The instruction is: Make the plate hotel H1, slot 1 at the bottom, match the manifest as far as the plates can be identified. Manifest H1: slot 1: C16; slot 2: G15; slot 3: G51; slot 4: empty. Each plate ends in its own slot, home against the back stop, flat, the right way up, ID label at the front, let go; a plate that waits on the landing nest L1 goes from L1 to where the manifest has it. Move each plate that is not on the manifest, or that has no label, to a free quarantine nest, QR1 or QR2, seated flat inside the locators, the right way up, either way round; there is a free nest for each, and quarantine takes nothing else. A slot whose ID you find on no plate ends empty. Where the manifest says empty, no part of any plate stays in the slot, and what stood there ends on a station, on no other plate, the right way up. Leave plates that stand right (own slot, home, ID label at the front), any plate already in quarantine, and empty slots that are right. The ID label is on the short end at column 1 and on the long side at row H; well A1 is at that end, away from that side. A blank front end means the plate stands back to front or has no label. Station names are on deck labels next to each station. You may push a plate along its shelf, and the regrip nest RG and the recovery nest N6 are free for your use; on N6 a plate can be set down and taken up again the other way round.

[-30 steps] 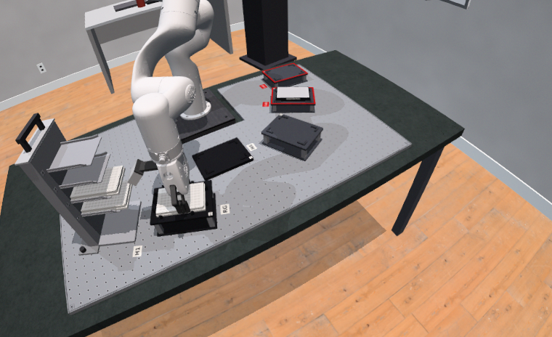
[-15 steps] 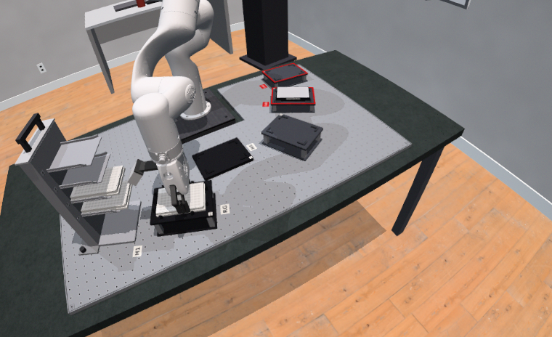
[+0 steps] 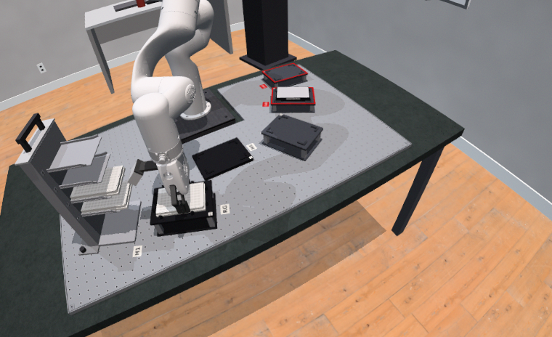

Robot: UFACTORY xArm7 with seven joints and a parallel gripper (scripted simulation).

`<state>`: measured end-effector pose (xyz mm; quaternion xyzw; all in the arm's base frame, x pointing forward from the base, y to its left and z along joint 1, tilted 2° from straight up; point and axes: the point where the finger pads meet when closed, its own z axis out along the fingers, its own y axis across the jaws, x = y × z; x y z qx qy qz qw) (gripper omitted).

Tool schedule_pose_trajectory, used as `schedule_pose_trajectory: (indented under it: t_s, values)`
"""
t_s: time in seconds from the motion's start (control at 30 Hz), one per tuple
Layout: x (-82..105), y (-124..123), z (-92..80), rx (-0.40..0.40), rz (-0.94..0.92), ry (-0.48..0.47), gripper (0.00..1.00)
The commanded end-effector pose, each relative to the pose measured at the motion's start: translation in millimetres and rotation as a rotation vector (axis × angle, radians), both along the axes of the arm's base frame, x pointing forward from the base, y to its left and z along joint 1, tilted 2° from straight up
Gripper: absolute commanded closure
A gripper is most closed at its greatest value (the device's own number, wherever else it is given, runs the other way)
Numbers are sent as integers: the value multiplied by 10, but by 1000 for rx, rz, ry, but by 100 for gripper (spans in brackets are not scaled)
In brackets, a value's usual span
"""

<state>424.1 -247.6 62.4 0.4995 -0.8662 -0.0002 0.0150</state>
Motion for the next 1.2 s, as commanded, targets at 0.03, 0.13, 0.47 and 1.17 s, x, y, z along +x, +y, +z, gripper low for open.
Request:
schedule_pose_trajectory:
  t_s: [0.03, 0.13, 0.47, 1.17]
  values:
    - [13, -8, 16, -2, 0, -4, 100]
    - [13, -8, 16, -2, 0, -4, 100]
    - [13, -8, 22, -2, 0, -4, 100]
    - [16, -6, 149, -2, 0, -4, 100]
